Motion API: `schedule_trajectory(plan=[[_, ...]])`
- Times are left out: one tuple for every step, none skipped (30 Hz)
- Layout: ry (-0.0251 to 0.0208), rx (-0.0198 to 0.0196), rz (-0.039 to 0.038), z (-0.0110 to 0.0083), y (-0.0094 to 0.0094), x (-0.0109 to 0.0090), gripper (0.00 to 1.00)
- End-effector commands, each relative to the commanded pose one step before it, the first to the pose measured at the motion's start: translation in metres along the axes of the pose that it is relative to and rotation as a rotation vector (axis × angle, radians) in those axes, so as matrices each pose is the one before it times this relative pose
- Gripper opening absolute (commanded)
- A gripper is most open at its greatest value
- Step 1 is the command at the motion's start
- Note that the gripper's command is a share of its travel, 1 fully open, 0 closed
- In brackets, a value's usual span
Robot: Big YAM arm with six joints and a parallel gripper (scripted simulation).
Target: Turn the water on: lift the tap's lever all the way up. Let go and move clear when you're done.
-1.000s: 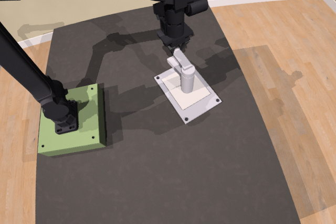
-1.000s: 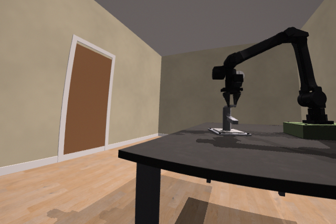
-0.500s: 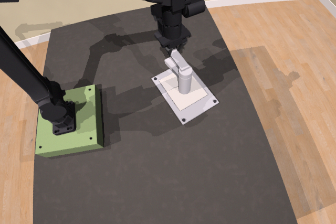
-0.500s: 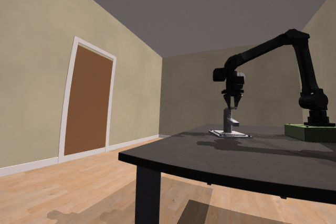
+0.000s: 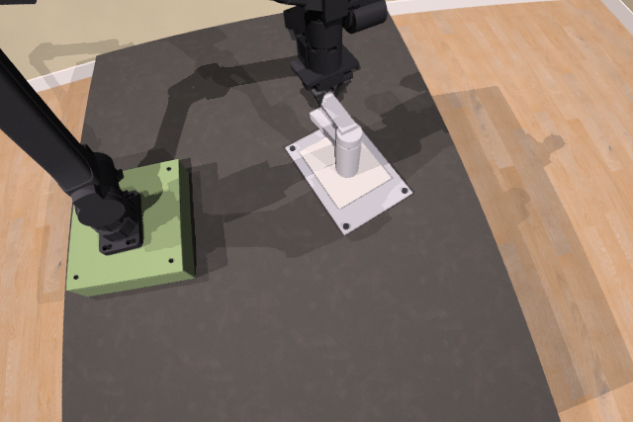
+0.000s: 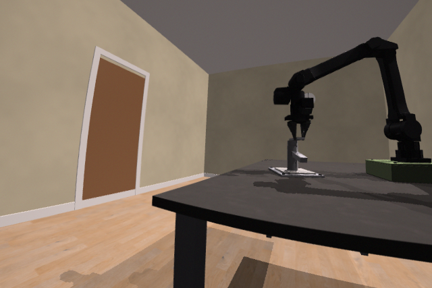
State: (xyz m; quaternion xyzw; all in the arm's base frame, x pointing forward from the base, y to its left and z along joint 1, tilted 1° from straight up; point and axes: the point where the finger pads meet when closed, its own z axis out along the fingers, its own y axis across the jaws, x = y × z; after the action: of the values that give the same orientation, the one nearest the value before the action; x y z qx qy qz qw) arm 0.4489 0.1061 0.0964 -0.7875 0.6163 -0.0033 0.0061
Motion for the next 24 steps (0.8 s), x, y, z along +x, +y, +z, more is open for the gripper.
schedule_trajectory(plan=[[-0.00025, 0.04474, 0.00508, -0.03385, -0.01602, 0.00573, 0.0], [0.0002, 0.00322, -0.00048, -0.0038, -0.00045, 0.00141, 0.0], [0.00039, 0.00275, -0.00041, -0.00353, -0.00038, 0.00146, 0.0], [0.00068, 0.00234, -0.00035, -0.00324, -0.00032, 0.00144, 0.0], [0.0, 0.0, 0.0, 0.0, 0.0, 0.0, 0.0], [0.0, 0.0, 0.0, 0.0, 0.0, 0.0, 0.0], [0.00067, 0.002, -0.00029, -0.00292, -0.00027, 0.0014, 0.0], [0.00059, 0.00171, -0.00025, -0.00259, -0.00023, 0.00129, 0.0], [0.00051, 0.00146, -0.00021, -0.00224, -0.00019, 0.00114, 0.0], [0.00045, 0.00125, -0.00018, -0.00188, -0.00017, 0.00103, 0.0], [0.00038, 0.00106, -0.00015, -0.00153, -0.00014, 0.00083, 0.0], [0.00032, 0.00091, -0.00013, -0.00118, -0.00012, 0.00064, 0.0], [0.00026, 0.00078, -0.00011, -0.00087, -0.0001, 0.00046, 0.0], [0.00022, 0.00066, -0.00009, -0.00059, -0.00009, 0.0003, 0.0], [0.00017, 0.00056, -0.00008, -0.00037, -0.00008, 0.00018, 0.0], [0.00014, 0.00048, -0.00007, -0.00024, -0.00007, 0.0001, 0.0], [0.00012, 0.00041, -0.00006, -0.00019, -0.00006, 0.00008, 0.0], [0.0001, 0.00035, -0.00005, -0.00016, -0.00005, 0.00007, 0.0], [0.00009, 0.00029, -0.00004, -0.00014, -0.00004, 0.00006, 0.0], [0.00007, 0.00025, -0.00003, -0.00012, -0.00004, 0.00005, 0.0], [0.00006, 0.00021, -0.00003, -0.0001, -0.00003, 0.00004, 0.0], [0.0, 0.0, 0.0, 0.0, 0.0, 0.0, 0.0], [0.0, 0.0, 0.0, 0.0, 0.0, 0.0, 0.0], [0.00005, 0.00018, -0.00002, -0.00008, -0.00003, 0.00003, 0.0]])
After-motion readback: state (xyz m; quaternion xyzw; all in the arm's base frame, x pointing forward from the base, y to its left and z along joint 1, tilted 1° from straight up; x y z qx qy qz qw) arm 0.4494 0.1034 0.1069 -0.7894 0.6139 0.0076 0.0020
